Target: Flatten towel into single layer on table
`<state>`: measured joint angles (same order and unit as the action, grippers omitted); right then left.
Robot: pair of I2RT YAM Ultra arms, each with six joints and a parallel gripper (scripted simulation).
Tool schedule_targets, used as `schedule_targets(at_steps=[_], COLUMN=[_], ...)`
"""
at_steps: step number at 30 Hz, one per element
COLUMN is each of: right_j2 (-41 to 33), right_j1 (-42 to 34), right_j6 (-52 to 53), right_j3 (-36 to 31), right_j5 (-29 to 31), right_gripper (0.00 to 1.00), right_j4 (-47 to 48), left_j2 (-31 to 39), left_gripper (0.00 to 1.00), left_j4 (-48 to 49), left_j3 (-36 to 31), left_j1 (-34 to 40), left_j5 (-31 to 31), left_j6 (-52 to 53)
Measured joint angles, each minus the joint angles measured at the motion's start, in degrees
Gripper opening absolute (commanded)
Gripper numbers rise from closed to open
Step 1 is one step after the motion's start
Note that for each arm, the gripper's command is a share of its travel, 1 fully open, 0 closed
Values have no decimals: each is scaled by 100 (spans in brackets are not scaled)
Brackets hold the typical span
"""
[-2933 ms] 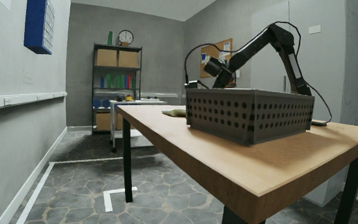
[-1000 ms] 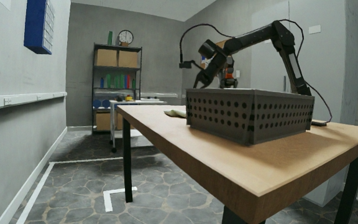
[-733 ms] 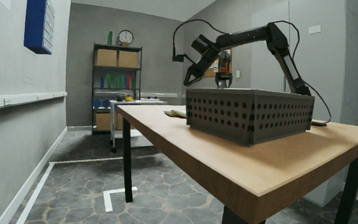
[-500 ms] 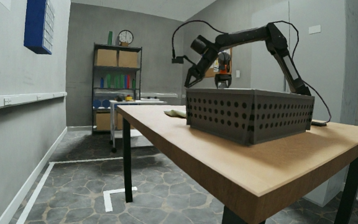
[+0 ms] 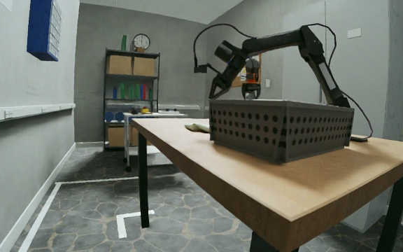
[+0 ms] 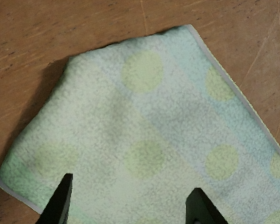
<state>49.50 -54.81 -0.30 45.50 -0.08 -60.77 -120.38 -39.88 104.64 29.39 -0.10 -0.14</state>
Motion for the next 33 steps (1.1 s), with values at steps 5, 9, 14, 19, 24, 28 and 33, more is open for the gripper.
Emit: schedule_targets(at_steps=[5, 9, 14, 19, 24, 28, 33], right_j2=[0, 0, 0, 0, 0, 0, 11], right_j1=[0, 0, 0, 0, 0, 0, -39], right_j6=[0, 0, 0, 0, 0, 0, 63], right_j3=[0, 0, 0, 0, 0, 0, 2], right_j5=[0, 0, 0, 0, 0, 0, 42], right_gripper=[64, 64, 64, 64, 64, 64, 34], right_j4=[0, 0, 0, 0, 0, 0, 0], left_j2=[0, 0, 0, 0, 0, 0, 0], left_gripper=[64, 64, 64, 64, 64, 64, 34], left_j4=[-4, -4, -4, -4, -4, -4, -2], left_j3=[0, 0, 0, 0, 0, 0, 0], left_j1=[0, 0, 0, 0, 0, 0, -2], left_j5=[0, 0, 0, 0, 0, 0, 2], left_j6=[0, 0, 0, 0, 0, 0, -22])
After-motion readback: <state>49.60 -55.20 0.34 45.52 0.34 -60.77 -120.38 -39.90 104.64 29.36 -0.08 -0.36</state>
